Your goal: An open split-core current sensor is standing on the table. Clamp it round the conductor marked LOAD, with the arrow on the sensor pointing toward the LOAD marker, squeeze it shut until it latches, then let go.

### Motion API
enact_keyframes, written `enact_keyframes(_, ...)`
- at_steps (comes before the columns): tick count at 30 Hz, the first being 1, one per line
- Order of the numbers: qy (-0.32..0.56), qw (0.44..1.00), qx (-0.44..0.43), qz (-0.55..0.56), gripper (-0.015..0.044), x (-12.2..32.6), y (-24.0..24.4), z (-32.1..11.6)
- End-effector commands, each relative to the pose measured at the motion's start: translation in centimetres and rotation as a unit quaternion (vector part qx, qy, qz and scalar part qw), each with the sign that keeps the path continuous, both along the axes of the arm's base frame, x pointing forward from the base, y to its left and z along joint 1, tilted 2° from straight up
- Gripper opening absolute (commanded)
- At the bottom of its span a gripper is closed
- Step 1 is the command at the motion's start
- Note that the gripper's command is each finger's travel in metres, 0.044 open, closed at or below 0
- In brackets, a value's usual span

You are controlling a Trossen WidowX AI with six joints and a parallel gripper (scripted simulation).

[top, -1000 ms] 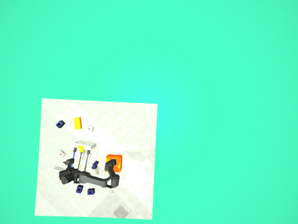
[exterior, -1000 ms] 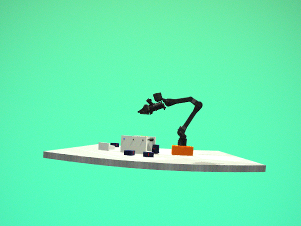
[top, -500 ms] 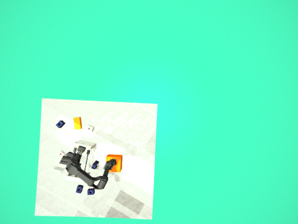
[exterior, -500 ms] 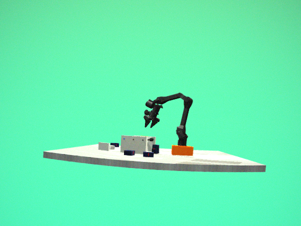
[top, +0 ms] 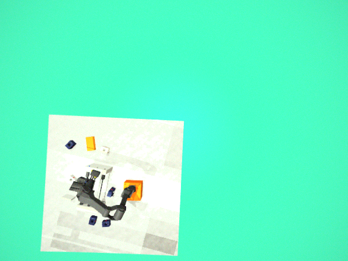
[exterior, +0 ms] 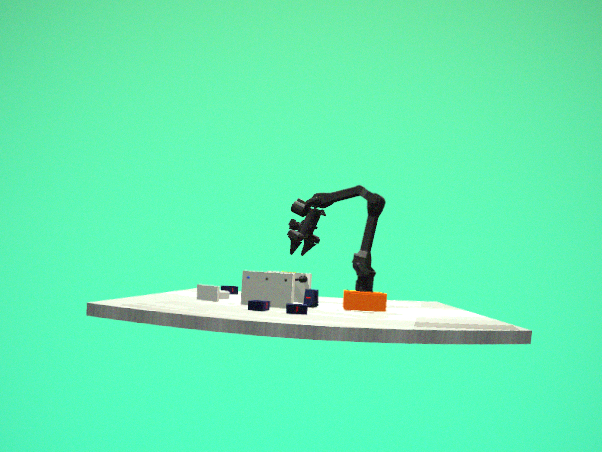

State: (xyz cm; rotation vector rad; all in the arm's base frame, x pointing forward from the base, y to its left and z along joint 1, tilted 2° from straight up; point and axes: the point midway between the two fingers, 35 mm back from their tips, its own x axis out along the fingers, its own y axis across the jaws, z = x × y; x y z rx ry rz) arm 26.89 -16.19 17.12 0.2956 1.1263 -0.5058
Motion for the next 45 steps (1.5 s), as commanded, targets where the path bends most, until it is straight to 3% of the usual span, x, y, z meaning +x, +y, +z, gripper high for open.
enact_keyframes(1, 0.003, 1.000, 0.003, -0.002, 0.0440, 0.0, 0.2, -0.2)
enact_keyframes(9, 0.072, 0.993, 0.079, 0.042, 0.0440, 0.4, 11.1, -4.6)
enact_keyframes(17, 0.172, 0.977, 0.102, 0.074, 0.0440, -4.0, 20.7, -8.4)
enact_keyframes(45, 0.181, 0.975, 0.101, 0.076, 0.0440, -4.3, 21.3, -12.3)
